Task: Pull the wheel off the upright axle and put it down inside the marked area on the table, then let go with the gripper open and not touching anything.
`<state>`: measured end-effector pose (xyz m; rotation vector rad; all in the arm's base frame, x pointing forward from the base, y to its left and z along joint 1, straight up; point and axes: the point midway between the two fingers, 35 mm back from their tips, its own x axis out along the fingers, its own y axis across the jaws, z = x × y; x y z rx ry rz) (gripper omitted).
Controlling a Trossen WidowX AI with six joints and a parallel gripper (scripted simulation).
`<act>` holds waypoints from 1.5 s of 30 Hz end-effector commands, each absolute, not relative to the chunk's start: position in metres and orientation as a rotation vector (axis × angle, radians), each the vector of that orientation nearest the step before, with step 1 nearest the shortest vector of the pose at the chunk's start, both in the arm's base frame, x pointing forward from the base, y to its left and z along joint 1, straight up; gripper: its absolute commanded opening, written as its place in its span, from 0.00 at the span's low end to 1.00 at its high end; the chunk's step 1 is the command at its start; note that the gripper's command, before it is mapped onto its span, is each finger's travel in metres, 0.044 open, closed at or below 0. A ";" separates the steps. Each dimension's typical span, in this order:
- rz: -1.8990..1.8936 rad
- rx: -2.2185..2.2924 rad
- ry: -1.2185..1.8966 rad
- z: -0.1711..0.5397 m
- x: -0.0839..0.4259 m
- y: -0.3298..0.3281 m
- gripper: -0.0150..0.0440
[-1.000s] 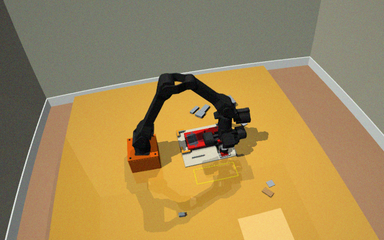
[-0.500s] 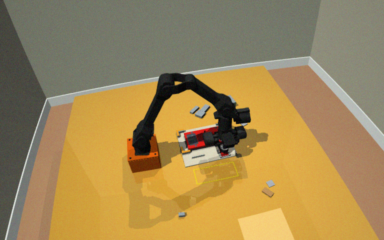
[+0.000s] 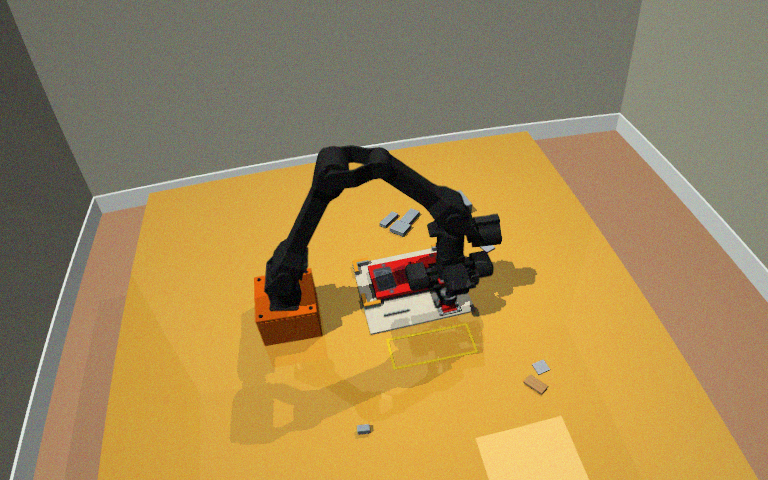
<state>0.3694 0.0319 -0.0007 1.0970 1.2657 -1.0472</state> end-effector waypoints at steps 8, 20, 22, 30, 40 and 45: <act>-1.045 1.099 1.261 0.006 0.370 0.032 0.25; -1.046 1.099 1.261 0.009 0.370 0.032 0.25; -1.046 1.099 1.261 0.010 0.370 0.032 0.25; -1.047 1.098 1.261 0.013 0.370 0.032 0.25; -1.048 1.098 1.261 0.016 0.370 0.032 0.25; -1.048 1.098 1.261 0.018 0.370 0.032 0.25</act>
